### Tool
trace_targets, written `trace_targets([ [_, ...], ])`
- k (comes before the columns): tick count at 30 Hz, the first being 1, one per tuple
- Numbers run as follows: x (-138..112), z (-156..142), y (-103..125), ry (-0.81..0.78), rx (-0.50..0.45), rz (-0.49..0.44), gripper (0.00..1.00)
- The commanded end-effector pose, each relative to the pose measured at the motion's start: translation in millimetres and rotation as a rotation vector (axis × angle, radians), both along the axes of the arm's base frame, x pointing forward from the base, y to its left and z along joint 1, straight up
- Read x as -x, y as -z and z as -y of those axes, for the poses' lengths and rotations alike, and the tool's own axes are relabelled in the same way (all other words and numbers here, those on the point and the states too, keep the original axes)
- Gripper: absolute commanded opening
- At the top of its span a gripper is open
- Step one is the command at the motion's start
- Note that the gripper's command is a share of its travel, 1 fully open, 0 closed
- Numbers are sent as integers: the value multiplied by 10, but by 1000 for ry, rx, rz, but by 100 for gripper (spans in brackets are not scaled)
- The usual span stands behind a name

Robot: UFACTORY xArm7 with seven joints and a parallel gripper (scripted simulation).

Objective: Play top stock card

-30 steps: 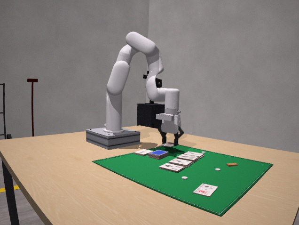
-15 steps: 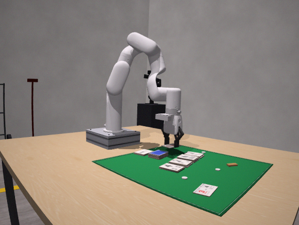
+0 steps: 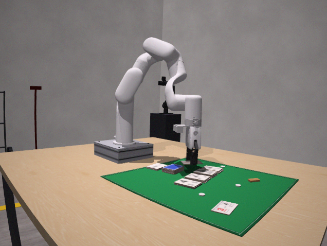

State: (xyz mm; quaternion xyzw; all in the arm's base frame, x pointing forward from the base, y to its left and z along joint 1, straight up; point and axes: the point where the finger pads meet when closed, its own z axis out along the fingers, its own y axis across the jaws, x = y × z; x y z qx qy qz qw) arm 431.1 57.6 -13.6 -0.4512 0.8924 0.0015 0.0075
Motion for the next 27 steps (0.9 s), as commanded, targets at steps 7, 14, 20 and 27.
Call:
trace_targets([
  [7,-511,359,-27,440,6,-15,74],
  [14,-659,469,-36,572,5,-16,74],
  [20,-770,552,-43,672,4,-16,74],
  [27,-812,583,-45,710,4,-17,74],
])
